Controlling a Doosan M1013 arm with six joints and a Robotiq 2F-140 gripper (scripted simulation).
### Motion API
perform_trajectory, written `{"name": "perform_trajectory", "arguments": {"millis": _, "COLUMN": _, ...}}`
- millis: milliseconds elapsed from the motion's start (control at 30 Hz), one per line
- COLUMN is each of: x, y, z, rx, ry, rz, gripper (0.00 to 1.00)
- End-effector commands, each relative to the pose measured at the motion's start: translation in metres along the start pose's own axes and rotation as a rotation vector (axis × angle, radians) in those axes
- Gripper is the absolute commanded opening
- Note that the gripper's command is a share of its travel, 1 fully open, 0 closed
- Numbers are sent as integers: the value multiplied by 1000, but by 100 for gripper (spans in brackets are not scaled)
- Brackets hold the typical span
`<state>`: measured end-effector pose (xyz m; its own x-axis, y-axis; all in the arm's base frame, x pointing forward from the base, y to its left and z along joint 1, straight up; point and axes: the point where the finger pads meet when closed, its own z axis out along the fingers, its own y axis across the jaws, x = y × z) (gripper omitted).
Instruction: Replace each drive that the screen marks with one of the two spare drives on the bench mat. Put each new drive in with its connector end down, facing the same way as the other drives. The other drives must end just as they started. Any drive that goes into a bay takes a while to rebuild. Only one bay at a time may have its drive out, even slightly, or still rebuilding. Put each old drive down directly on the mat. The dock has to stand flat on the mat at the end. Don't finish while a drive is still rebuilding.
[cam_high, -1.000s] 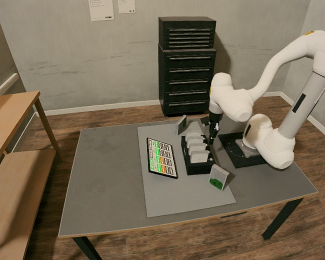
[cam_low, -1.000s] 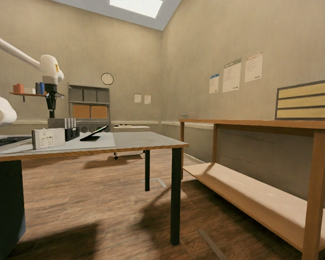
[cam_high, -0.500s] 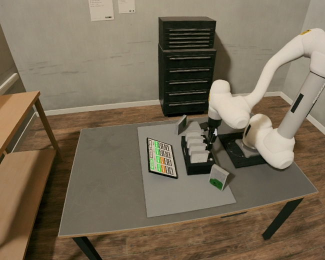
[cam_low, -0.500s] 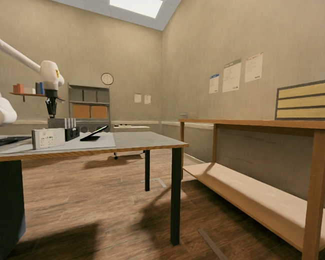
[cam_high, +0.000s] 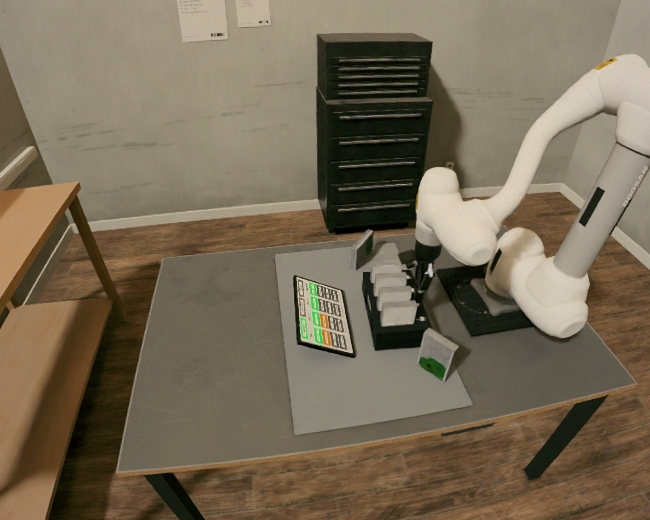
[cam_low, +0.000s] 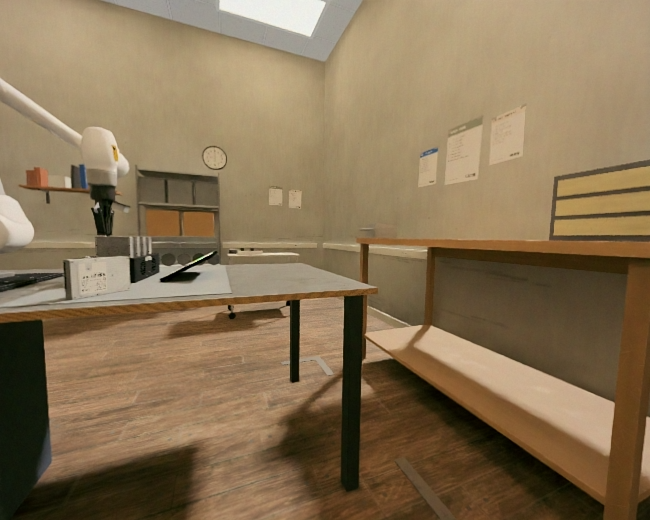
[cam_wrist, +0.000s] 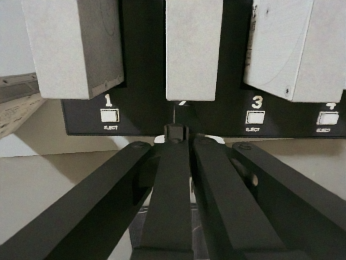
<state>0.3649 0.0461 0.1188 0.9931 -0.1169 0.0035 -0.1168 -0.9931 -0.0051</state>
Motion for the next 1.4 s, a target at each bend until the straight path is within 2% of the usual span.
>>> {"name": "perform_trajectory", "arguments": {"millis": 0, "x": 0, "y": 0, "z": 1, "rx": 1, "ry": 1, "rz": 0, "gripper": 10}}
{"name": "perform_trajectory", "arguments": {"millis": 1367, "x": 0, "y": 0, "z": 6, "rx": 1, "ry": 1, "rz": 0, "gripper": 10}}
